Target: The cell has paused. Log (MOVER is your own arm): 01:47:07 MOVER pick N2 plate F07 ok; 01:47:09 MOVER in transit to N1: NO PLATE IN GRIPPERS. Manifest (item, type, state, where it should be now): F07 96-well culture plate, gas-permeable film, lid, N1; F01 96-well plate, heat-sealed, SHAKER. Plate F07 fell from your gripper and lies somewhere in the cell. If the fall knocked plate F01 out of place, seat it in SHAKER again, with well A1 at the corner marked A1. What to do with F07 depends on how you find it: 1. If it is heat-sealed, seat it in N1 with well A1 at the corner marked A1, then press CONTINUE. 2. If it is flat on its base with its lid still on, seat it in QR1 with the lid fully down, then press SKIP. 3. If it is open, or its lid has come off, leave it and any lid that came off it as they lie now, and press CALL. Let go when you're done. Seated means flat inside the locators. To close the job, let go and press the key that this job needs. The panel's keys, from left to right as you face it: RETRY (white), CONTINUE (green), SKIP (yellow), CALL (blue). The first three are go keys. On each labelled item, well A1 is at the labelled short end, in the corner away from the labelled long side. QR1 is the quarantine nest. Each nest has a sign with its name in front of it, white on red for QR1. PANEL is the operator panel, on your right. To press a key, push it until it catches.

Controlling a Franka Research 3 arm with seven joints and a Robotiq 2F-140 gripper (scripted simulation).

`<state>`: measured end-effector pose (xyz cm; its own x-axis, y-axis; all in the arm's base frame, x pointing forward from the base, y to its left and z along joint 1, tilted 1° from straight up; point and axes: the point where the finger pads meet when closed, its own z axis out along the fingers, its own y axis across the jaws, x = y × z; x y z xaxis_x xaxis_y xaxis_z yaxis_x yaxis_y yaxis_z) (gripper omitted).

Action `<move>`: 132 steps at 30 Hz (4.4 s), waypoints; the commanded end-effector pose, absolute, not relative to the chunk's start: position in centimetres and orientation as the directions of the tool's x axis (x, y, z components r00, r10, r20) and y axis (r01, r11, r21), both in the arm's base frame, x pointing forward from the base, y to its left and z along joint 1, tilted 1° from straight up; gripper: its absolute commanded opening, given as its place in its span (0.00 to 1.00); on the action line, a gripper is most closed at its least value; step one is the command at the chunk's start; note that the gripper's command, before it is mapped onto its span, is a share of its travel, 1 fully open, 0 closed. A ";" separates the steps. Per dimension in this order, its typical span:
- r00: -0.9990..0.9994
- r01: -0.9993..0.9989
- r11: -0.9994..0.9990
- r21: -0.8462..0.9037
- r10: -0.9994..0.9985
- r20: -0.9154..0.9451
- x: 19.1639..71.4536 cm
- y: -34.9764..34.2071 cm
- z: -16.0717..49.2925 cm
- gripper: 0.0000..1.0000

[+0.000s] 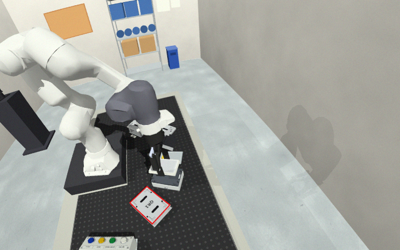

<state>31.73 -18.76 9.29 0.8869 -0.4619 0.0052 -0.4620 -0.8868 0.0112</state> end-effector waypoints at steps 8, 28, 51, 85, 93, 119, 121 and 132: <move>0.885 -0.466 -0.885 0.013 -0.466 0.005 31.7 -18.8 9.4 0.10; 0.885 -0.466 -0.885 0.013 -0.466 0.005 31.7 -18.8 9.4 0.10; 0.879 -0.477 -0.879 0.013 -0.477 0.005 31.4 -18.1 8.7 0.10; 0.879 -0.477 -0.879 0.013 -0.477 0.005 31.4 -18.1 3.7 0.10; 0.879 -0.477 -0.879 0.013 -0.477 0.005 31.4 -18.1 3.7 0.10; 0.879 -0.477 -0.879 0.013 -0.477 0.005 31.4 -18.1 3.7 0.10; 0.879 -0.477 -0.879 0.013 -0.477 0.005 31.4 -18.1 3.7 0.10; 0.879 -0.476 -0.879 0.013 -0.476 0.005 31.4 -18.1 3.7 0.10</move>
